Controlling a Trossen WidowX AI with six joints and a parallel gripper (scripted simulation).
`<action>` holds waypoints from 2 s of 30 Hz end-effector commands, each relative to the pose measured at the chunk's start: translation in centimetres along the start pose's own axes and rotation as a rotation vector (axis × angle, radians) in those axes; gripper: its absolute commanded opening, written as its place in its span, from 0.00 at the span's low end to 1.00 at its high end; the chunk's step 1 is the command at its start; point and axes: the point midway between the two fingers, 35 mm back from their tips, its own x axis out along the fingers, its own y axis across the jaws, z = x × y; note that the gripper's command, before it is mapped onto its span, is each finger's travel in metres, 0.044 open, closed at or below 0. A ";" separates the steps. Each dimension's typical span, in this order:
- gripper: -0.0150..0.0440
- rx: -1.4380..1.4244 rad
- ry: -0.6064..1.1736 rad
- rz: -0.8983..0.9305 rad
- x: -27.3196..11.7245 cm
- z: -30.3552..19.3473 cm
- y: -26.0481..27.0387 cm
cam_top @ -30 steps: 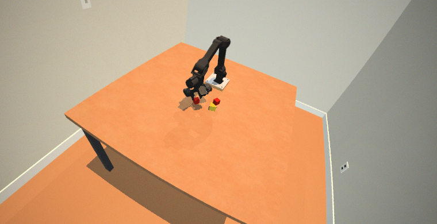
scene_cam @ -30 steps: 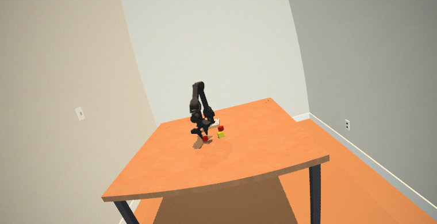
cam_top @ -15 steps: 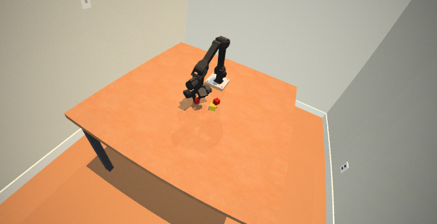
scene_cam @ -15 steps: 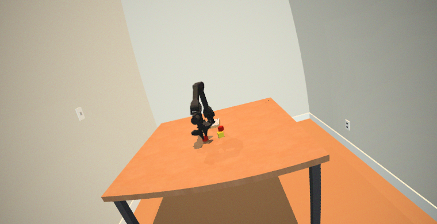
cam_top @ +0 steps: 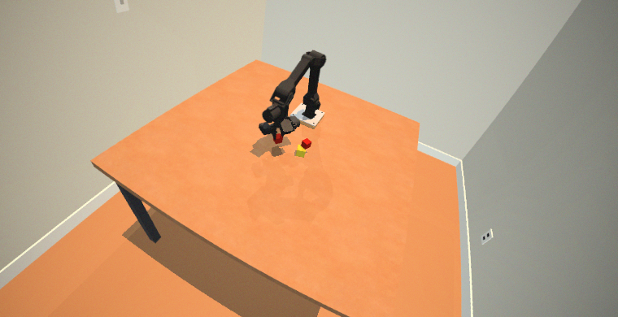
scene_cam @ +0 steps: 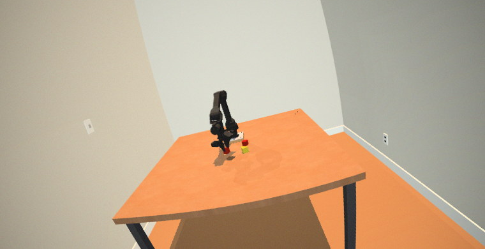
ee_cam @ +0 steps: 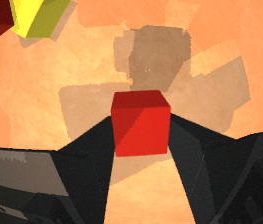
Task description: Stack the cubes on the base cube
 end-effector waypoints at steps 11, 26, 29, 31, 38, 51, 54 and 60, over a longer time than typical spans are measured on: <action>0.43 -0.003 0.002 -0.009 -4.8 0.0 -0.1; 0.43 0.015 0.002 -0.008 -8.1 -0.1 0.4; 0.43 0.093 0.001 -0.008 -8.1 0.5 0.6; 0.43 0.149 0.001 -0.008 -8.1 0.9 0.8; 0.43 0.342 -0.001 -0.007 -8.0 2.3 1.4; 0.43 0.701 -0.004 -0.005 -7.9 4.9 2.8; 0.43 0.783 -0.005 -0.004 -7.8 5.5 3.1; 0.43 0.949 -0.006 -0.003 -7.8 6.6 3.8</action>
